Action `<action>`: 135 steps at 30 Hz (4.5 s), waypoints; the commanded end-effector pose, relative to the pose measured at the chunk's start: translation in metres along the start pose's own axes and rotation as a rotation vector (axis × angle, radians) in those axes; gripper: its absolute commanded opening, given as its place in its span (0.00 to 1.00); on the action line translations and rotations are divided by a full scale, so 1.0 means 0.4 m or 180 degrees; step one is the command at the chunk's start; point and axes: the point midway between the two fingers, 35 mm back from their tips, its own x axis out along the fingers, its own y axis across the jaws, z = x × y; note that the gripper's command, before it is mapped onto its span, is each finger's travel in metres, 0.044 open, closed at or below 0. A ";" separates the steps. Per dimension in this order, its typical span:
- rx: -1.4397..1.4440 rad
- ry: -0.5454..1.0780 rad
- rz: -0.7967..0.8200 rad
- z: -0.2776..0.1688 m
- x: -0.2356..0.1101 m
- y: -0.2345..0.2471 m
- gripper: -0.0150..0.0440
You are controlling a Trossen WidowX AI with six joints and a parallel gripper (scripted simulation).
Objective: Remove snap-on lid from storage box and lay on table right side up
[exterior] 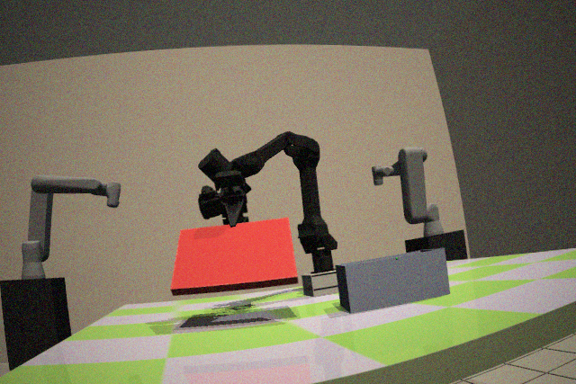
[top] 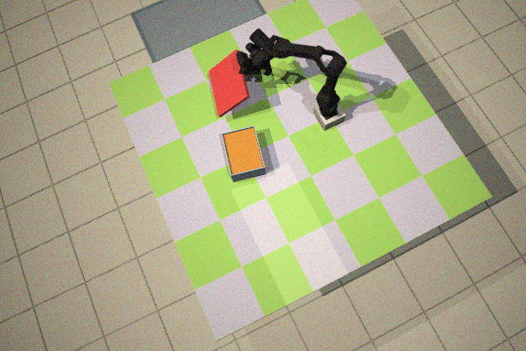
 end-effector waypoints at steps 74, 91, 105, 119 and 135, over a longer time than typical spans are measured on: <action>-0.0024 0.0009 0.0029 0.000 0.100 -0.114 0.25; -0.0024 0.0009 0.0028 0.000 0.122 -0.140 0.25; -0.0024 0.0009 0.0028 0.000 0.141 -0.161 0.25; -0.0023 0.0009 0.0028 0.000 0.159 -0.183 0.25; -0.0023 0.0009 0.0028 0.000 0.180 -0.207 0.25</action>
